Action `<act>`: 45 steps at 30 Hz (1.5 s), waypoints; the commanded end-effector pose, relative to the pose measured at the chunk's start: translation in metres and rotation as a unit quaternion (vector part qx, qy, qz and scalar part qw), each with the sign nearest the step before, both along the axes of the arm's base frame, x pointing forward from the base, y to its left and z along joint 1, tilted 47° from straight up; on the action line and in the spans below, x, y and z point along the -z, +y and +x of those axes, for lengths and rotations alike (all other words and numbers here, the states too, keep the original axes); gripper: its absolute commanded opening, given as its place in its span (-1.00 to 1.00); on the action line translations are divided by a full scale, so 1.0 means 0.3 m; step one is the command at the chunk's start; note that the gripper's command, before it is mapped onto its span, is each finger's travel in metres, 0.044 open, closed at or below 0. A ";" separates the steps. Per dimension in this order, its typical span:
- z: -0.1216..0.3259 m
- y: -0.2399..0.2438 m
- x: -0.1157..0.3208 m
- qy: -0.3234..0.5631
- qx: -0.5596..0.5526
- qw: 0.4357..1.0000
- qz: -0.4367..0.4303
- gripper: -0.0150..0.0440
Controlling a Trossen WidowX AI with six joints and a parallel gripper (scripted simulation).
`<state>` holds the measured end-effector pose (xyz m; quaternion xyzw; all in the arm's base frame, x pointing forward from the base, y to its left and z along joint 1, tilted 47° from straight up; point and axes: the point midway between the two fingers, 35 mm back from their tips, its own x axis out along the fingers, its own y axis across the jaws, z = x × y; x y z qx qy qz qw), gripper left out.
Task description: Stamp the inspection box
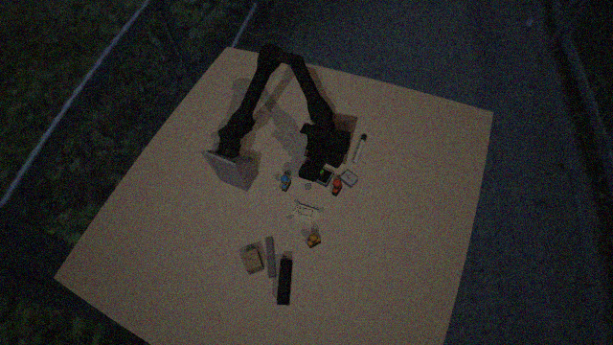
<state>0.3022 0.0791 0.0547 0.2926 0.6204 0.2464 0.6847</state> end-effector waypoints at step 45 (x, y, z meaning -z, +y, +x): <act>0.027 -0.302 0.069 -0.090 -0.084 0.992 -0.021 -0.49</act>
